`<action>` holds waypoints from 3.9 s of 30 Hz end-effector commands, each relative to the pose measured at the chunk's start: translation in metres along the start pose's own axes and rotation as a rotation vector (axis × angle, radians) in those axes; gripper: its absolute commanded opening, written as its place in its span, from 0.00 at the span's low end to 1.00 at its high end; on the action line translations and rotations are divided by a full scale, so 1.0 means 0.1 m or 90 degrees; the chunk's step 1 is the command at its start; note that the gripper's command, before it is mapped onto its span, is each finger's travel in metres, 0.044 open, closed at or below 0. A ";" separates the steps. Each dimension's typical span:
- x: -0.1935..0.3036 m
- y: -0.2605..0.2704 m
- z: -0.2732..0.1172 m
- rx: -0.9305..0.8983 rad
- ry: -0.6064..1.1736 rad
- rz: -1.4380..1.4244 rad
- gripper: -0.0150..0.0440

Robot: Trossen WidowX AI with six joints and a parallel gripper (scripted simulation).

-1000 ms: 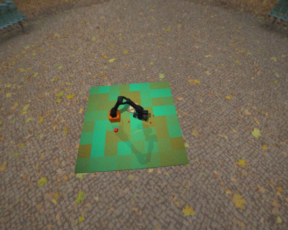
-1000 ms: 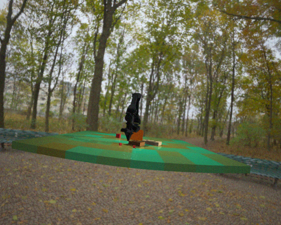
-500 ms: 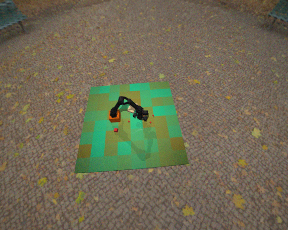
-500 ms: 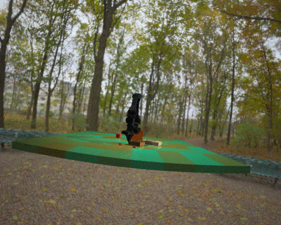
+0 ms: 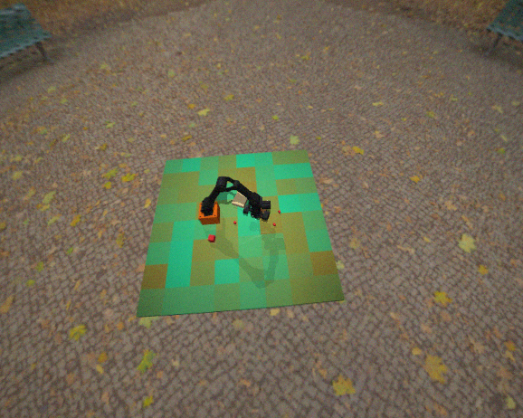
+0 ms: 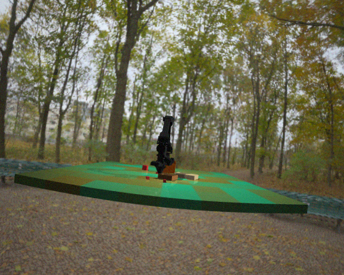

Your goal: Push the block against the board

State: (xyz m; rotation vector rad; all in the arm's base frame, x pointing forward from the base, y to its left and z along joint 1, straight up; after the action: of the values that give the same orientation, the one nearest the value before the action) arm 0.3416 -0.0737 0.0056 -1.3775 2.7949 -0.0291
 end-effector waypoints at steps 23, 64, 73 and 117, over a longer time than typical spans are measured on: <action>-0.25 0.03 0.01 -0.002 -0.002 0.002 0.25; -0.02 -0.01 0.01 -0.002 -0.001 0.002 0.25; 0.05 -0.03 -0.12 -0.001 0.000 0.005 0.25; -0.78 -0.59 -0.58 -0.001 -0.008 0.776 0.25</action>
State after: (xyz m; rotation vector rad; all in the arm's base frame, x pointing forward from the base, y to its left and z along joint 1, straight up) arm 0.4300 -0.0505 0.0694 0.3502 3.0701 0.0039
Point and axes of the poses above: the point midway between the two fingers, 35 mm back from their tips, its own z axis out along the fingers, its own y axis across the jaws, x = y × z, the point moved 6 cm from there along -z, back along the fingers, and after that the axes turned 5 degrees about z, right-handed, at the moved point
